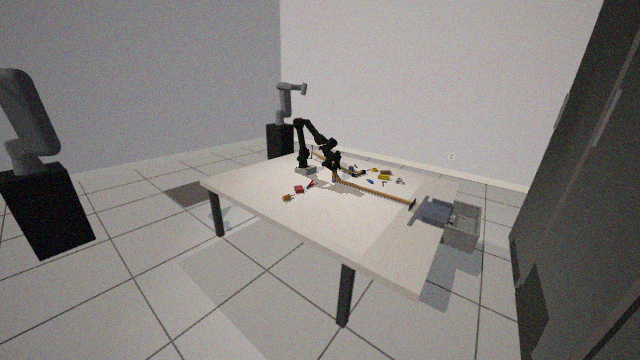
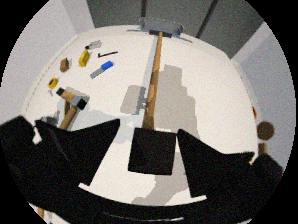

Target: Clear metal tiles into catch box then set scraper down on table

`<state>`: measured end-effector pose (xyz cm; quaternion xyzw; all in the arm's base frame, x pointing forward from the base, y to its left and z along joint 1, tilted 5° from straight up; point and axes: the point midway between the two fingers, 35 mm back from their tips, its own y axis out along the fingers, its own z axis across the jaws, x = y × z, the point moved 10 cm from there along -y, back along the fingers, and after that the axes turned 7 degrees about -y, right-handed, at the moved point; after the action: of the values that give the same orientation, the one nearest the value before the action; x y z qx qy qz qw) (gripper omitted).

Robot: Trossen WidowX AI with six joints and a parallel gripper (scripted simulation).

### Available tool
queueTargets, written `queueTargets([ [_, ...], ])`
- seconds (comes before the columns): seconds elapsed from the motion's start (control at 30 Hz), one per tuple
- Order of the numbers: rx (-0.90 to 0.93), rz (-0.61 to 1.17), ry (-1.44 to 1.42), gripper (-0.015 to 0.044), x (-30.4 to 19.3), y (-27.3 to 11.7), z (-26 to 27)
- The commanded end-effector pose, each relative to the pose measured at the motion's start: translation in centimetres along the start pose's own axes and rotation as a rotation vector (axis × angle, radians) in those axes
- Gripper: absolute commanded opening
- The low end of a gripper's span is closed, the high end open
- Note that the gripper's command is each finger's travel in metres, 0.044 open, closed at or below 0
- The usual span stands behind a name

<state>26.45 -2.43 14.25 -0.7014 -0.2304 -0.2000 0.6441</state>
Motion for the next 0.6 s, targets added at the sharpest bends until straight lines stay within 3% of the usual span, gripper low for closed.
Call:
queueTargets([
  [0.0, -0.001, 0.001, 0.000, 0.0440, 0.2, -0.3, 0.0],
  [0.57, 0.000, 0.001, 0.000, 0.0440, 2.8, -4.4, -0.3],
])
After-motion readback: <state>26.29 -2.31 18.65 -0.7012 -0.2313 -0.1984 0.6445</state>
